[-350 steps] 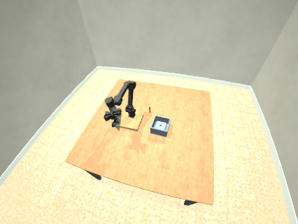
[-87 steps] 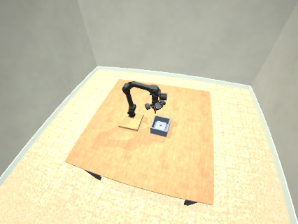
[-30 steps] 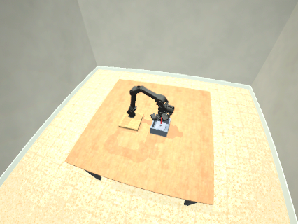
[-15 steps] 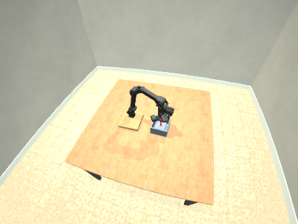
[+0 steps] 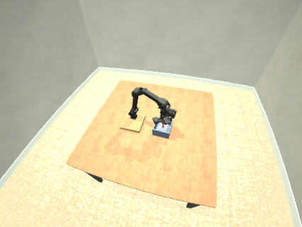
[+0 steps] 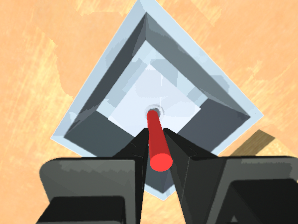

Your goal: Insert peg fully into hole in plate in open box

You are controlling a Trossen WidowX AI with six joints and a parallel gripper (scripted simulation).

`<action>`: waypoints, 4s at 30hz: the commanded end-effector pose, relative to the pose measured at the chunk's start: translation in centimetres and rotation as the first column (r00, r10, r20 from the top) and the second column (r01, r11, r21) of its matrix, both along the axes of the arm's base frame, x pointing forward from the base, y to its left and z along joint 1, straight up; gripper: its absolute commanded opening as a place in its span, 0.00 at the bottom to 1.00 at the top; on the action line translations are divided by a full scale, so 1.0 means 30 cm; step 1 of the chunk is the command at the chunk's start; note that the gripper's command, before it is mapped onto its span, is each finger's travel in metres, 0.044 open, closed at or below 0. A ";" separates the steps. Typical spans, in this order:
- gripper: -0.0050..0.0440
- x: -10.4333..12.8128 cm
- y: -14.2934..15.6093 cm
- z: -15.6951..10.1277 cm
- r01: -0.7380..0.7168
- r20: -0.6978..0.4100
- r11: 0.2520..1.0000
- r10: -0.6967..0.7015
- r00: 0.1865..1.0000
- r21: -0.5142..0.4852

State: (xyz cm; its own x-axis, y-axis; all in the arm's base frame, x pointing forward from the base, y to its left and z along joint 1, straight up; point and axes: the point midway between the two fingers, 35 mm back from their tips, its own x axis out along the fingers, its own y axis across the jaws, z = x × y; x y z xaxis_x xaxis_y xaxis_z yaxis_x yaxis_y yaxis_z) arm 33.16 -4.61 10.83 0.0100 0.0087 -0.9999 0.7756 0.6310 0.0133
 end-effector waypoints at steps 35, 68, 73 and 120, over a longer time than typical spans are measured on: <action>0.10 -0.006 -0.001 -0.089 -0.002 -0.014 1.000 0.002 1.000 -0.003; 0.10 0.005 -0.018 -0.154 -0.002 -0.014 1.000 0.002 1.000 -0.003; 0.10 0.006 -0.019 -0.154 -0.002 -0.014 1.000 0.002 1.000 -0.003; 0.15 0.001 -0.012 -0.150 -0.004 -0.018 1.000 0.004 1.000 -0.001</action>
State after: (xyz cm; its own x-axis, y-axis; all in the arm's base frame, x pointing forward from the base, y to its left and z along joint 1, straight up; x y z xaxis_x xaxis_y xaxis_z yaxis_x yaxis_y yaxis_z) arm 33.20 -4.98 6.31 -0.0081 0.0076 -0.9999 0.7731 0.6343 -0.0015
